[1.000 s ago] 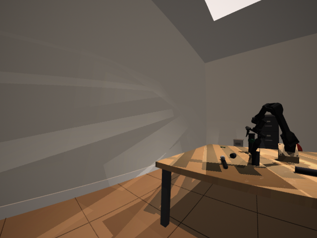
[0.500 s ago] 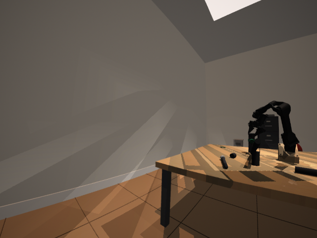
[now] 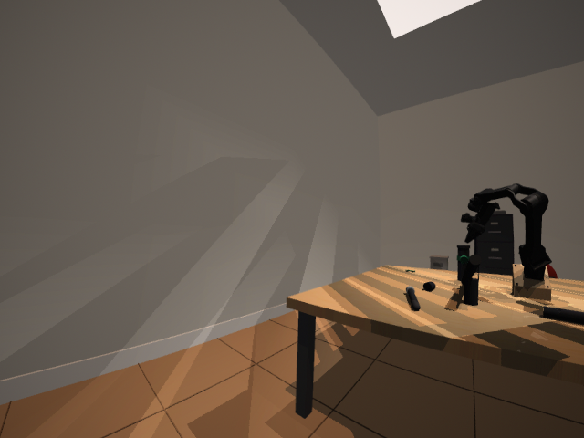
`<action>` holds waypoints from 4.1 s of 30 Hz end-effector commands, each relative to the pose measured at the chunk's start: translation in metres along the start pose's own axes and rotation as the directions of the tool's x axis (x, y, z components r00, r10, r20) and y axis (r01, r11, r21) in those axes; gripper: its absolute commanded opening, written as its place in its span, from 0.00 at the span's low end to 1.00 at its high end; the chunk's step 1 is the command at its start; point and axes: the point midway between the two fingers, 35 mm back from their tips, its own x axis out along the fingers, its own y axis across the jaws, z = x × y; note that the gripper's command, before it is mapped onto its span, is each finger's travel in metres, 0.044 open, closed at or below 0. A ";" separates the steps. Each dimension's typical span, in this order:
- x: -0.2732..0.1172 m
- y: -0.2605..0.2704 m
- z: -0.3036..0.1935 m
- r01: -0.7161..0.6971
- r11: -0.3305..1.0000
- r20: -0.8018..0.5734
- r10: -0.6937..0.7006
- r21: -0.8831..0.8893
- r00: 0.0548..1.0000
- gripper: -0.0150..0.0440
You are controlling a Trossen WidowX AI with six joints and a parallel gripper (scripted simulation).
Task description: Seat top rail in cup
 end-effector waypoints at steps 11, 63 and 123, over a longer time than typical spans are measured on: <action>0.029 0.012 -0.008 0.084 0.833 -0.186 0.024 0.547 0.982 1.00; 0.122 0.032 -0.054 0.498 0.012 -0.499 0.022 0.867 0.867 1.00; 0.173 0.033 -0.083 0.498 0.013 -0.498 0.025 0.867 0.867 0.35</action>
